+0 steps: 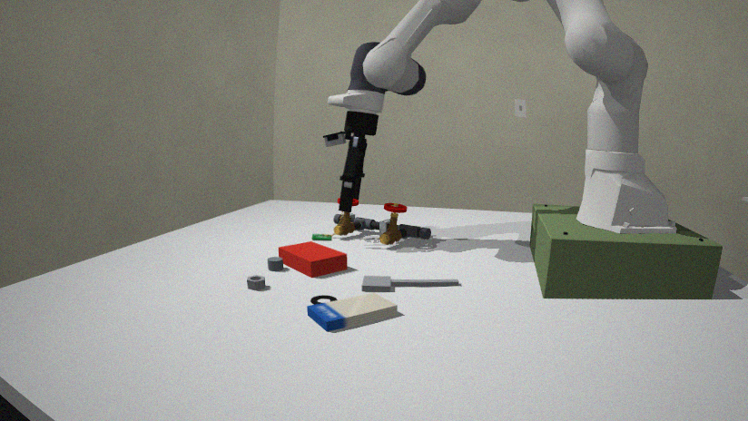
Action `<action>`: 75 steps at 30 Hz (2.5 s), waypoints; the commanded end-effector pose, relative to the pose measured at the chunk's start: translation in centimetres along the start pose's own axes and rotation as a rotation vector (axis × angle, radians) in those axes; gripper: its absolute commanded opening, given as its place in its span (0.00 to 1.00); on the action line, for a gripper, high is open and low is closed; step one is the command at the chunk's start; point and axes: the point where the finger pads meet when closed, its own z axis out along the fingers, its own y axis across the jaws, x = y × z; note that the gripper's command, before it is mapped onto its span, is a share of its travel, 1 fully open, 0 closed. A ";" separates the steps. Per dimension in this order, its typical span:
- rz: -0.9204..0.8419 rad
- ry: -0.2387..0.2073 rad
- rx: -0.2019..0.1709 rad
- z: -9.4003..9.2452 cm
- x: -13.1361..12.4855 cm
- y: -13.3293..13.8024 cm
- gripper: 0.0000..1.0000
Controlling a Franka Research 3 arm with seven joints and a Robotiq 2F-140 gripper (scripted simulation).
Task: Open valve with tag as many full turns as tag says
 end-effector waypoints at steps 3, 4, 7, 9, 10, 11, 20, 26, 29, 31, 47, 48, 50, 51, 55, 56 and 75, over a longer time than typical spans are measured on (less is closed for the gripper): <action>0.345 0.018 -0.013 -0.2 0.4 0.0 1.00; 0.378 0.020 -0.012 -0.2 0.4 0.0 1.00; 0.444 0.024 -0.009 -0.2 0.4 0.0 1.00; 0.530 0.030 -0.005 -0.2 0.4 0.0 1.00; 0.561 0.032 -0.004 -0.2 0.4 0.0 1.00; 0.594 0.034 -0.004 -0.2 0.4 0.0 1.00; 0.881 0.050 -0.003 -0.2 0.4 0.0 1.00; 1.054 0.061 -0.007 -0.2 0.4 0.0 1.00; 1.143 0.066 -0.013 -0.2 0.4 0.0 1.00; 1.202 0.069 -0.018 -0.2 0.4 0.0 1.00; 1.623 0.085 -0.081 -0.2 0.4 0.0 1.00; 1.647 0.085 -0.087 -0.2 0.4 0.0 1.00; 1.694 0.082 -0.100 -0.2 0.4 0.0 1.00; 1.696 0.082 -0.100 -0.2 0.4 0.0 1.00; 1.696 0.082 -0.100 -0.2 0.4 0.0 1.00; 1.696 0.082 -0.100 -0.2 0.4 0.0 1.00; 1.696 0.082 -0.100 -0.2 0.4 0.0 0.10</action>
